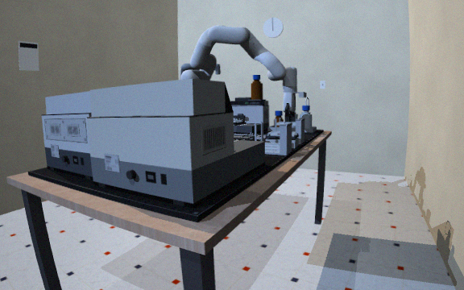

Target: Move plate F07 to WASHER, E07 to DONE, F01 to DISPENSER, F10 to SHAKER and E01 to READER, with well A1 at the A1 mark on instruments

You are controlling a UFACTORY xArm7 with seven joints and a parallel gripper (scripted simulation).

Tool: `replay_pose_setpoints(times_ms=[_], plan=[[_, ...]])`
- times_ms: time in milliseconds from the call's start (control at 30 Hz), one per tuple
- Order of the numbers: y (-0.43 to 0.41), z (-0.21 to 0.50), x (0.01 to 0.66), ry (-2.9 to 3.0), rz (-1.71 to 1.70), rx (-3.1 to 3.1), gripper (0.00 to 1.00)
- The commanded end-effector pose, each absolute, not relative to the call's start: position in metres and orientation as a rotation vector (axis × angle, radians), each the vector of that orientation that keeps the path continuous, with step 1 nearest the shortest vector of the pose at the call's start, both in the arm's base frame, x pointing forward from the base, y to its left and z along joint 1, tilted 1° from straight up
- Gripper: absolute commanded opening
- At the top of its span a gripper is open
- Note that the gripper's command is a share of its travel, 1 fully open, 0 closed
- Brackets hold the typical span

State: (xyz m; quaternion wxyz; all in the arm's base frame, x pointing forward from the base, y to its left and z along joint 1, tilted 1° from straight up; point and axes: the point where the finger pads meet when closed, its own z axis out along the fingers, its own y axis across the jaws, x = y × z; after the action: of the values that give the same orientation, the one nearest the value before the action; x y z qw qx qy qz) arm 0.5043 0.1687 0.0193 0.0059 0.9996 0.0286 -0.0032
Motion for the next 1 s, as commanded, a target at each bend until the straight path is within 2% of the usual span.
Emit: replay_pose_setpoints(times_ms=[0, 967], plan=[[0.169, 0.019, 0.506, 0.09, -0.001, 3.13, 0.0], [0.169, 0.002, 0.506, 0.09, -0.001, 3.13, 0.0]])
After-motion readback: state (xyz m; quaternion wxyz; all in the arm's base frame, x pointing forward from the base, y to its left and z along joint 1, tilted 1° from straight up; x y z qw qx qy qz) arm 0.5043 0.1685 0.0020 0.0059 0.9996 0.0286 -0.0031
